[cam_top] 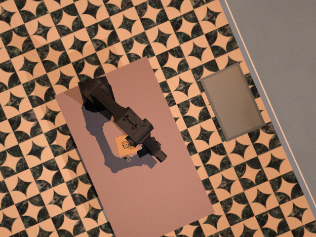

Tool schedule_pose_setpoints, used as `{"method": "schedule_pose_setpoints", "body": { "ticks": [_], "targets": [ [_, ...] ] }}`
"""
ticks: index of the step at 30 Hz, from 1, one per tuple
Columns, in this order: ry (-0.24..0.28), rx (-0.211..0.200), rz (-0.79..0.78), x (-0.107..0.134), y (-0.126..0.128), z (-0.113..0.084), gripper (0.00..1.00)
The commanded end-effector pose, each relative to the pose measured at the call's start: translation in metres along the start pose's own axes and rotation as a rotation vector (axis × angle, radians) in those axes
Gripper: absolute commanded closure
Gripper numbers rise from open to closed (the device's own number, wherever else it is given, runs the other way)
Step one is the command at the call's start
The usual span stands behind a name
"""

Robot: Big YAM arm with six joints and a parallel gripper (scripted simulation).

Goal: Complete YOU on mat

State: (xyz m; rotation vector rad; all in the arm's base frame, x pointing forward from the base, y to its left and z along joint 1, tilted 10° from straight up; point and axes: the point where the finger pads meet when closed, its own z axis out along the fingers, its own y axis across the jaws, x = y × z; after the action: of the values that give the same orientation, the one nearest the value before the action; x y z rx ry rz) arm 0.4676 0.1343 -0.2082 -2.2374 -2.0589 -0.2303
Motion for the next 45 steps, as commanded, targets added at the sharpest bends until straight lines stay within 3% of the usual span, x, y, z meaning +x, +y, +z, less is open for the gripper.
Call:
{"method": "schedule_pose_setpoints", "body": {
  "ticks": [1,13,14,30,31,45],
  "targets": [
    [0.008,-0.032,-0.002,0.0119,0.0122,-0.0070,0.37],
    [0.007,-0.030,-0.002,0.0116,0.0116,-0.0062,0.37],
    [0.007,-0.030,-0.002,0.0116,0.0116,-0.0062,0.56],
    [0.007,-0.030,-0.002,0.0116,0.0116,-0.0062,0.56],
    [0.007,-0.030,-0.002,0.0116,0.0116,-0.0062,0.75],
    [0.007,-0.030,-0.002,0.0116,0.0115,-0.0062,0.75]
  ]
}}
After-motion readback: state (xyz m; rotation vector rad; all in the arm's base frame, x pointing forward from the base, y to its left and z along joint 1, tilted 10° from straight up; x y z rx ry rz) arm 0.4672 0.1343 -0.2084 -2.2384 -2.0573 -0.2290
